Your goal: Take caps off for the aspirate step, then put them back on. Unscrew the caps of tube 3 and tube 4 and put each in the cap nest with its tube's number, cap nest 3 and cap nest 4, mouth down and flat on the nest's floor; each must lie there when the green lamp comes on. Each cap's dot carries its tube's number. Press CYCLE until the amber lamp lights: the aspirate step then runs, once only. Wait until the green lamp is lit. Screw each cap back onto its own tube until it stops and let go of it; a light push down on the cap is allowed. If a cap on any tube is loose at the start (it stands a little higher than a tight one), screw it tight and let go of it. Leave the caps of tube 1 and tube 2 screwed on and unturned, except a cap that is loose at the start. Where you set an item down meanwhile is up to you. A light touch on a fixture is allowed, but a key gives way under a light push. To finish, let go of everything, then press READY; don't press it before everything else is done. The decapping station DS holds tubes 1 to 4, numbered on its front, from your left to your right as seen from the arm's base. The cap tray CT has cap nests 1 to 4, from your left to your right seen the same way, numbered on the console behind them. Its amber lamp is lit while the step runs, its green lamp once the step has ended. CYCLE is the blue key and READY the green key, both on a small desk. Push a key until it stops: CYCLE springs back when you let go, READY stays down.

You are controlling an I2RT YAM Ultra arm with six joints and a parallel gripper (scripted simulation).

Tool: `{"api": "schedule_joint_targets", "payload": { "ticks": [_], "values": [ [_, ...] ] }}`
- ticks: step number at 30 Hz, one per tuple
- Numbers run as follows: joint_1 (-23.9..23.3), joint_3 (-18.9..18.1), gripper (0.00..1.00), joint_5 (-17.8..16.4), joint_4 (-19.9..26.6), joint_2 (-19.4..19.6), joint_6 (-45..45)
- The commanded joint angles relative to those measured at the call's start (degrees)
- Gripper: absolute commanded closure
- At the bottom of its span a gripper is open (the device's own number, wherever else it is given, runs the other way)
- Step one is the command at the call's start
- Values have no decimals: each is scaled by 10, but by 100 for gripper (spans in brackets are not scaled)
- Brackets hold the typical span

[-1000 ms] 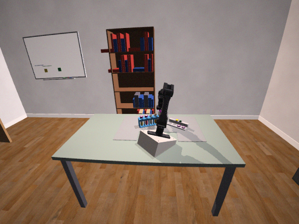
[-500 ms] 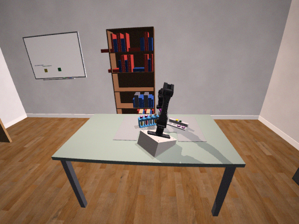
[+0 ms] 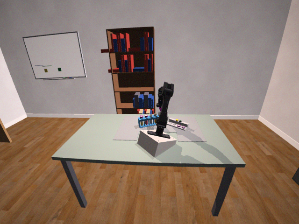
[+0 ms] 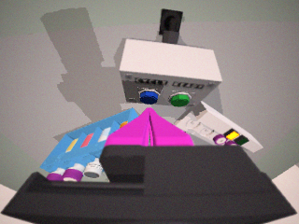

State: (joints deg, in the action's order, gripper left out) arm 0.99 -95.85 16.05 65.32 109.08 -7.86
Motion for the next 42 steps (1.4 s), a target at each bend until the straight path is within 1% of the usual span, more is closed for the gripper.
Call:
{"api": "schedule_joint_targets", "payload": {
  "ticks": [1, 10, 11, 14, 15, 16, 18, 22, 24, 31, 35, 39, 41, 42],
  "values": [
    [4, -6, 100, 1, 0, -11, -2],
    [4, -6, 100, 1, 0, -11, -2],
    [-6, 8, 0, -1, -6, -22, -38],
    [-41, 47, 0, -9, -23, -53, -147],
    [-53, 58, 0, -12, -27, -62, -173],
    [-53, 59, 0, -12, -28, -62, -182],
    [-78, 81, 0, -18, -38, -80, -236],
    [-130, 117, 0, -32, -55, -112, -184],
    [-130, 117, 0, -32, -55, -112, -184],
    [-231, 157, 0, -61, -78, -149, -86],
    [-292, 168, 0, -80, -86, -160, -27],
    [-354, 170, 0, -100, -93, -163, 31],
    [-354, 170, 0, -100, -93, -163, 31],
    [-368, 169, 0, -105, -94, -163, 44]
  ]
}}
